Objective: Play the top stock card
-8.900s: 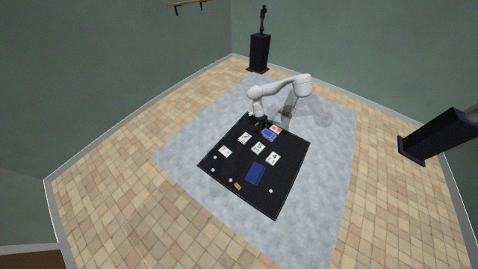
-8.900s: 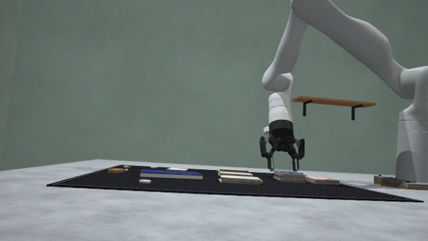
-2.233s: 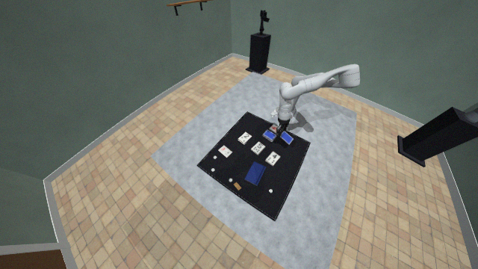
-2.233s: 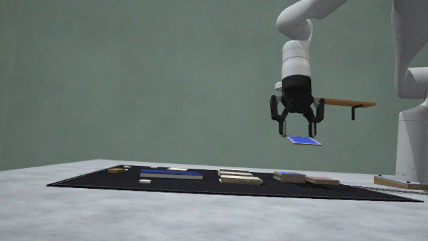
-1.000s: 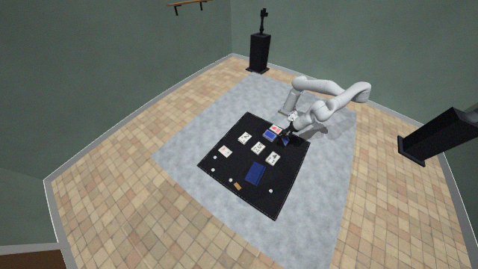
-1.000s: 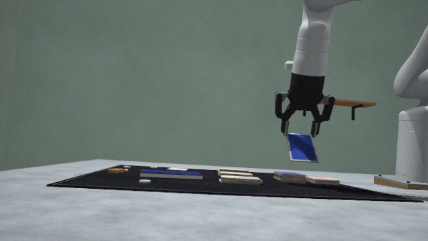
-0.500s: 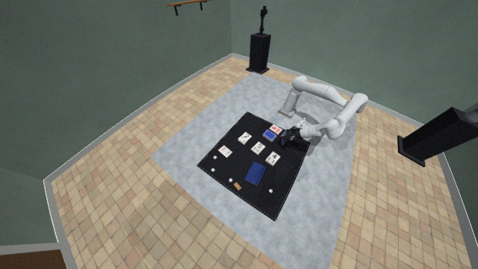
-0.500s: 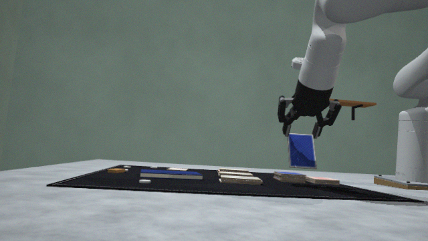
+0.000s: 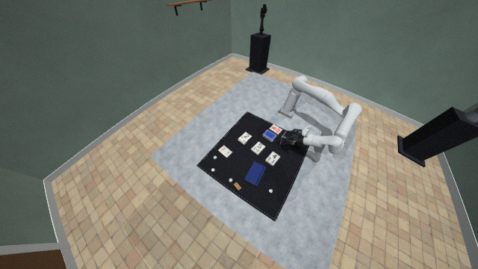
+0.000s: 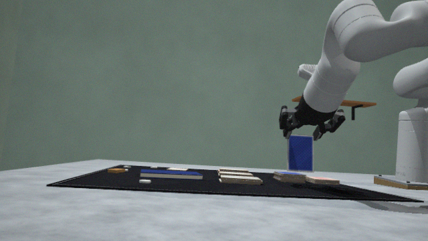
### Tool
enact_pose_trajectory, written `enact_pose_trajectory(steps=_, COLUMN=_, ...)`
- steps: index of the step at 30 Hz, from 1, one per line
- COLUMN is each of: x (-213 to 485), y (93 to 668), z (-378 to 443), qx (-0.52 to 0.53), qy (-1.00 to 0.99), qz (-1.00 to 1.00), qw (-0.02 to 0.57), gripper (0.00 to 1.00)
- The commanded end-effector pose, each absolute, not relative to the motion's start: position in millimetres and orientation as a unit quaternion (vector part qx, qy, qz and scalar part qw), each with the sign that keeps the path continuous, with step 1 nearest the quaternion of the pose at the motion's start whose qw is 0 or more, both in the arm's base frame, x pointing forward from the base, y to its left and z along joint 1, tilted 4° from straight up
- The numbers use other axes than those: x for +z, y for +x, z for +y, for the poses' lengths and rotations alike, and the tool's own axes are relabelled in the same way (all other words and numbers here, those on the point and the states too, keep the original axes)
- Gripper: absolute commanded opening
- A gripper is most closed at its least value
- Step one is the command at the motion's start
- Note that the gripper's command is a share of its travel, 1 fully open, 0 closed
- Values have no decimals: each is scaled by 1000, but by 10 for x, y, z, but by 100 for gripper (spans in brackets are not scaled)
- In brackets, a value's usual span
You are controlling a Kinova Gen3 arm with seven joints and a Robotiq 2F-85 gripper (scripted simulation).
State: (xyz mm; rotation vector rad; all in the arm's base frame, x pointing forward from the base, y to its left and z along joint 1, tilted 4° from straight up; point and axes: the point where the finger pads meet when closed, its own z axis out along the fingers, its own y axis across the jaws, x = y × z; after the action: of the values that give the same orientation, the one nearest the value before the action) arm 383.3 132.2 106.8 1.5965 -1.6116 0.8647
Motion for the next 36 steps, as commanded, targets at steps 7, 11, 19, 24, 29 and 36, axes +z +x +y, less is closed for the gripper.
enact_pose_trajectory(steps=7, x=1008, y=3850, z=1330, qx=380, qy=592, qz=-591, qw=396, gripper=71)
enact_pose_trajectory(steps=11, x=1000, y=3850, z=1333, qx=394, qy=582, qz=-581, qw=410, gripper=71)
enact_pose_trajectory(steps=19, x=993, y=3850, z=1335, qx=408, qy=573, qz=-571, qw=424, gripper=71)
enact_pose_trajectory(steps=24, x=989, y=3850, z=1337, qx=414, qy=568, qz=-566, qw=430, gripper=71)
enact_pose_trajectory(steps=29, x=987, y=3850, z=1338, qx=417, qy=566, qz=-564, qw=432, gripper=71)
enact_pose_trajectory(steps=36, x=987, y=3850, z=1338, qx=417, qy=566, qz=-564, qw=433, gripper=71)
